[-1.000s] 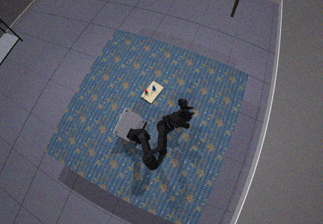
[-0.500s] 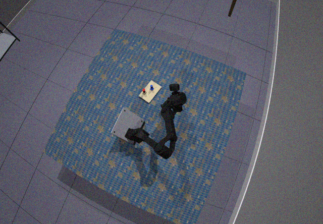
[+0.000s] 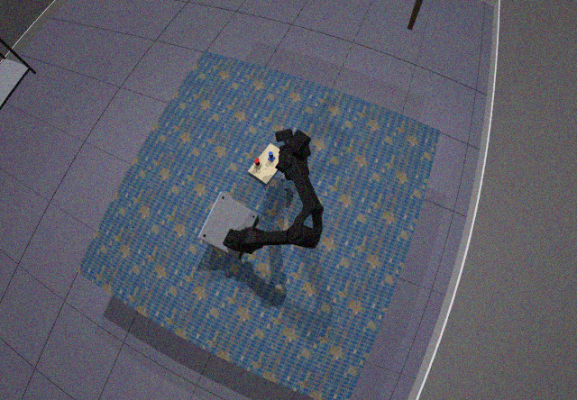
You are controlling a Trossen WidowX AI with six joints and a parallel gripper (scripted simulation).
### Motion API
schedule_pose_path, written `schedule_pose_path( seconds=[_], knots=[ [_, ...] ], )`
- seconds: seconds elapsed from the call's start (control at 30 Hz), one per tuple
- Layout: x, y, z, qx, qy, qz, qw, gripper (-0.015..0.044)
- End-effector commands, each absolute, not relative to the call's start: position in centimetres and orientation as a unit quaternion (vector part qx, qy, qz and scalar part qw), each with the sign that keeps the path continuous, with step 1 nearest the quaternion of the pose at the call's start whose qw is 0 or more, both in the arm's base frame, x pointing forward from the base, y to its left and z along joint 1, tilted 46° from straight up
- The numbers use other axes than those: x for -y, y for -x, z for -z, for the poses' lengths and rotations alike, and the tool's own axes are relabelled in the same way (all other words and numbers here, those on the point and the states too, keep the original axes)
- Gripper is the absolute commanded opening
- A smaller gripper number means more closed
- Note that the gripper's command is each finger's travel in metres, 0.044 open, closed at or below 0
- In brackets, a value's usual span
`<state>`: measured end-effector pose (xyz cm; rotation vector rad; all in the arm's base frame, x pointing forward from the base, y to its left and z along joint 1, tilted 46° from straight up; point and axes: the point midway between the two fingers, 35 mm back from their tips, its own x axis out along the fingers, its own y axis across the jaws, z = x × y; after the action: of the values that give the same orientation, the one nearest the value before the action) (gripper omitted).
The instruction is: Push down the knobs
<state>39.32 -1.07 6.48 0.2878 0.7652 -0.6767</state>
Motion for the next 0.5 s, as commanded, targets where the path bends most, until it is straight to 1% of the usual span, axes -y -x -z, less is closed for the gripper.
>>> schedule_pose_path(
  seconds=[0.0, 0.23, 0.47],
  knots=[
    [-1.1, -38.9, -4.2, -0.411, -0.12, 0.342, 0.836, 0.0],
    [-4.5, -37.1, -0.9, -0.482, -0.063, 0.387, 0.783, 0.0],
    [-7.3, -34.7, 1.3, -0.52, 0.019, 0.437, 0.734, 0.0]
  ],
)
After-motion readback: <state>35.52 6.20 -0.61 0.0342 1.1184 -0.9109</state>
